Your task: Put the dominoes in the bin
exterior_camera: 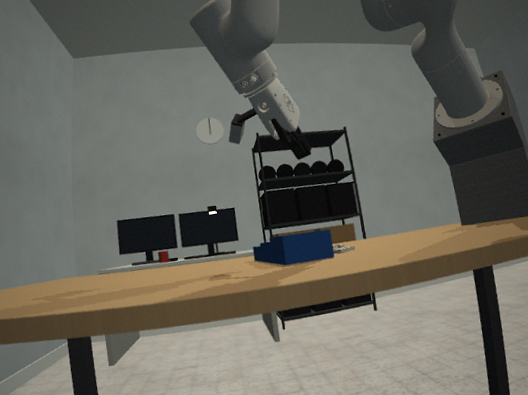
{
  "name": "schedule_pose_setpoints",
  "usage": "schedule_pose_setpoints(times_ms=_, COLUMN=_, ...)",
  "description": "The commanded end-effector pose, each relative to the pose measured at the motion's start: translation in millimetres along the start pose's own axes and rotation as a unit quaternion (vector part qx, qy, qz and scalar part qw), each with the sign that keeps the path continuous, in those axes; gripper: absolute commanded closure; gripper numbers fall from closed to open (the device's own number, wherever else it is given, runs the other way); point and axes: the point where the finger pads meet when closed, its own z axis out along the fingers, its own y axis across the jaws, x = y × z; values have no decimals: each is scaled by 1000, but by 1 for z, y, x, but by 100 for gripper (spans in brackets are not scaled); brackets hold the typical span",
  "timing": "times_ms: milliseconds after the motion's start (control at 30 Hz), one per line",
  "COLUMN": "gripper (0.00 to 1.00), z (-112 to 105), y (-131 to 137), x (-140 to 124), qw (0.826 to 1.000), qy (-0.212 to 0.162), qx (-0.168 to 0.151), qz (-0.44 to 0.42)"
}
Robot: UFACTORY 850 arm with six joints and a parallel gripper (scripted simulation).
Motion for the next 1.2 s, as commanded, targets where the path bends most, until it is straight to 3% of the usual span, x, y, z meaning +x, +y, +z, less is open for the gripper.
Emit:
schedule_pose_setpoints(times_ms=0, gripper=93, z=8, y=8, x=-10, qw=999, qy=-33, qx=10, qz=-23)
schedule_pose_setpoints(times_ms=333, gripper=93, z=26, y=21, x=-34, qw=992, qy=-92, qx=49, qz=-74)
schedule_pose_setpoints(times_ms=600, gripper=93, z=40, y=27, x=-55, qw=974, qy=-135, qx=125, qz=-129)
schedule_pose_setpoints(times_ms=700, gripper=93, z=42, y=27, x=-58, qw=972, qy=-136, qx=136, qz=-135)
schedule_pose_setpoints(times_ms=767, gripper=93, z=46, y=27, x=-63, qw=963, qy=-138, qx=172, qz=-154)
schedule_pose_setpoints(times_ms=933, gripper=93, z=49, y=27, x=-64, qw=952, qy=-133, qx=215, qz=-175)
schedule_pose_setpoints(times_ms=1167, gripper=93, z=54, y=26, x=-61, qw=933, qy=-98, qx=281, qz=-204)
